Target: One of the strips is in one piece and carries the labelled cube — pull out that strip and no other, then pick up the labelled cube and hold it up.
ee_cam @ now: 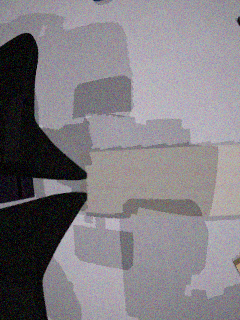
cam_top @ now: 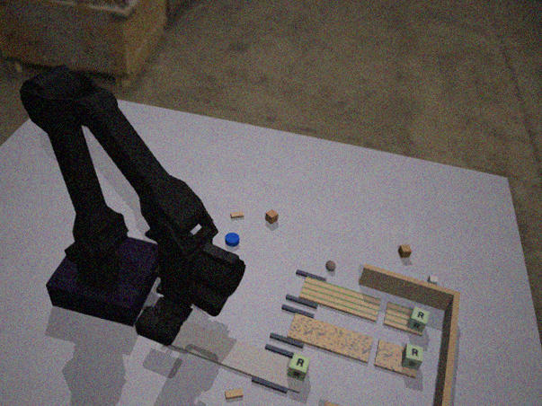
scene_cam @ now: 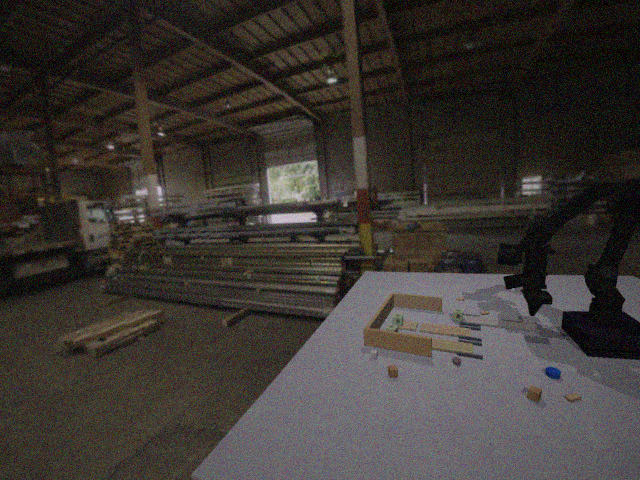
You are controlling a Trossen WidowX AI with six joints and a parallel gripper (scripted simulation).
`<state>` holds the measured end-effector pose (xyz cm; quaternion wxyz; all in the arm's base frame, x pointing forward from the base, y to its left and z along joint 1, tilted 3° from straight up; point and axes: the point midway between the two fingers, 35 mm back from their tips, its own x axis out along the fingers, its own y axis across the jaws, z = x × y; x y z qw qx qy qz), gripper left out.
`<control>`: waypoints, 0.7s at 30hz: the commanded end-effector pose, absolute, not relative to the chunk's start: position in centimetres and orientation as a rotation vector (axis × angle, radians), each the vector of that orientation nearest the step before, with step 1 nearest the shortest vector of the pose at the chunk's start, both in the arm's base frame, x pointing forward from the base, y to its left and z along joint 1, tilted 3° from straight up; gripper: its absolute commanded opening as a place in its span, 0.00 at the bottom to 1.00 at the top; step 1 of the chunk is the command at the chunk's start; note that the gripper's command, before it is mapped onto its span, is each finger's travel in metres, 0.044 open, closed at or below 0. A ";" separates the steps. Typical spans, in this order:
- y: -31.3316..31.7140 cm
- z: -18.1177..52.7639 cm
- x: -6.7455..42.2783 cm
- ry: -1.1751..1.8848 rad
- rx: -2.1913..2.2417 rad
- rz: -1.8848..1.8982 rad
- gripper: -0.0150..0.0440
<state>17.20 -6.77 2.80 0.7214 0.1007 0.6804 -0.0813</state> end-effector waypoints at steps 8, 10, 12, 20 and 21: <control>-7.4 3.5 21.0 1.501 0.210 -0.172 0.79; -7.5 3.6 21.6 1.500 0.210 -0.172 0.88; -7.6 3.7 22.2 1.500 0.210 -0.172 0.97; -8.1 4.2 24.8 1.497 0.209 -0.172 1.00; -8.2 4.2 25.1 1.497 0.209 -0.172 1.00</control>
